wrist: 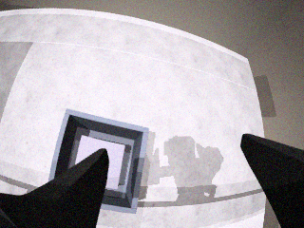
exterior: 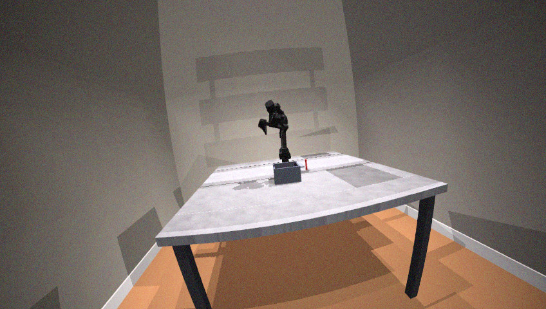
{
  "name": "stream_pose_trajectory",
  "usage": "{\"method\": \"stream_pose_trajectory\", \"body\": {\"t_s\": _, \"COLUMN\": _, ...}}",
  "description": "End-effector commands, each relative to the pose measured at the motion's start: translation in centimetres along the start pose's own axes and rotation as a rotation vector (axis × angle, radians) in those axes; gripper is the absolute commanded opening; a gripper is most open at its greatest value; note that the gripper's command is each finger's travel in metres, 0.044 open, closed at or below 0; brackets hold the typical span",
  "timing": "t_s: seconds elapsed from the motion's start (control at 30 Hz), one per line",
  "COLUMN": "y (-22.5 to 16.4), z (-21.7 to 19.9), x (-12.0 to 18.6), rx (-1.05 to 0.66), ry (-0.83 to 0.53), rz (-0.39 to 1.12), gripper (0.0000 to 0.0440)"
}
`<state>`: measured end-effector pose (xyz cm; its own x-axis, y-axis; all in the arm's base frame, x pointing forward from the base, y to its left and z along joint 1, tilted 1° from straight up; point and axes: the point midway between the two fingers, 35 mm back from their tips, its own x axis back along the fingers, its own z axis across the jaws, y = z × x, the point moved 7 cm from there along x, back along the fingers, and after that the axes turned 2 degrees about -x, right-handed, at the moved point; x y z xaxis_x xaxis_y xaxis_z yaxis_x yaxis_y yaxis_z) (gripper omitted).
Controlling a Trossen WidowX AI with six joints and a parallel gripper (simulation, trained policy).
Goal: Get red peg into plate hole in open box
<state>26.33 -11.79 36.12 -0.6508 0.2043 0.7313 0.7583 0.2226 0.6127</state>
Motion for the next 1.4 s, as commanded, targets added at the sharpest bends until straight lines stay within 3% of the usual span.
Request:
{"method": "stream_pose_trajectory", "body": {"t_s": 0.0, "y": -0.4, "z": 2.3, "x": 0.1, "rx": -0.088, "ry": 0.038, "rz": 0.040, "gripper": 0.0440}}
{"method": "stream_pose_trajectory", "body": {"t_s": 0.53, "y": -3.7, "z": 13.0, "x": 0.7, "rx": -0.531, "ry": 0.142, "rz": 0.314, "gripper": 0.0440}}
{"method": "stream_pose_trajectory", "body": {"t_s": 0.97, "y": -8.0, "z": 20.0, "x": 0.3, "rx": -0.809, "ry": 0.060, "rz": 0.544, "gripper": 0.0440}}
{"method": "stream_pose_trajectory", "body": {"t_s": 1.37, "y": -11.7, "z": 25.0, "x": -2.3, "rx": -0.985, "ry": -0.030, "rz": 0.641, "gripper": 0.0440}}
